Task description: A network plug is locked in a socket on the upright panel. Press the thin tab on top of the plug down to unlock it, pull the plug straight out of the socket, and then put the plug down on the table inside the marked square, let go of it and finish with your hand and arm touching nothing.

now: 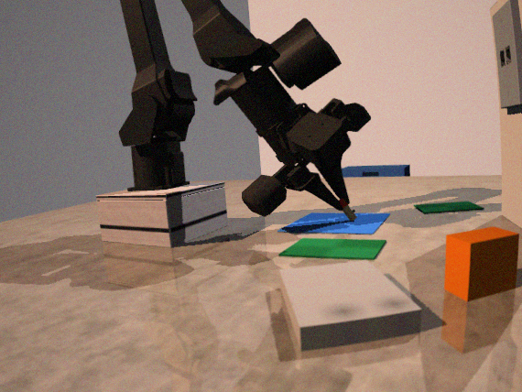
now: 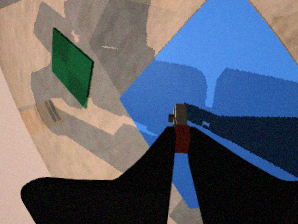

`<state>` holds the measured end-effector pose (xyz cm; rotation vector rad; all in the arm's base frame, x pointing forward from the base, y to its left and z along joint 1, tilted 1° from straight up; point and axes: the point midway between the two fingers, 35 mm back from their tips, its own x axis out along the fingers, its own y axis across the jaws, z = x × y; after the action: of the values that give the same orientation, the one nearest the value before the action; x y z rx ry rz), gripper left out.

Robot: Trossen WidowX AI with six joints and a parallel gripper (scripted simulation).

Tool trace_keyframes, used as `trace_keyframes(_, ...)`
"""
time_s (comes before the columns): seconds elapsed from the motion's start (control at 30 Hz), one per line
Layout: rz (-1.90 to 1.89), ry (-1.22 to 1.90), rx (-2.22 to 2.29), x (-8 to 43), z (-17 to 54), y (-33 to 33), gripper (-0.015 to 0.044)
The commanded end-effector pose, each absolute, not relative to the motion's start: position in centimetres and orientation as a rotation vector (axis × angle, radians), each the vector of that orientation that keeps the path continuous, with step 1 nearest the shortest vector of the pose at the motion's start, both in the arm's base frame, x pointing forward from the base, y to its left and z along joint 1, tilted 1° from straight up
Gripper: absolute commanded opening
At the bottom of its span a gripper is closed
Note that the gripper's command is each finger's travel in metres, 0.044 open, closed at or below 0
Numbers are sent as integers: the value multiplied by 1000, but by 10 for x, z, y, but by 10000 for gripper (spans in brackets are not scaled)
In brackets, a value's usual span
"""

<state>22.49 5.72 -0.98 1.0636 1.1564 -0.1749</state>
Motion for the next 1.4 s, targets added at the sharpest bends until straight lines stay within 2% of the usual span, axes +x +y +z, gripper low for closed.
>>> trace_keyframes(0.0, -175, 1156, 1064, 225, -10, 57, 0)
trace_keyframes(0.17, -175, 1156, 1064, 225, -10, 57, 0)
trace_keyframes(0.37, -175, 1156, 1064, 225, -10, 57, 156)
trace_keyframes(1.37, -180, 1159, 1063, 217, 4, 50, 156)
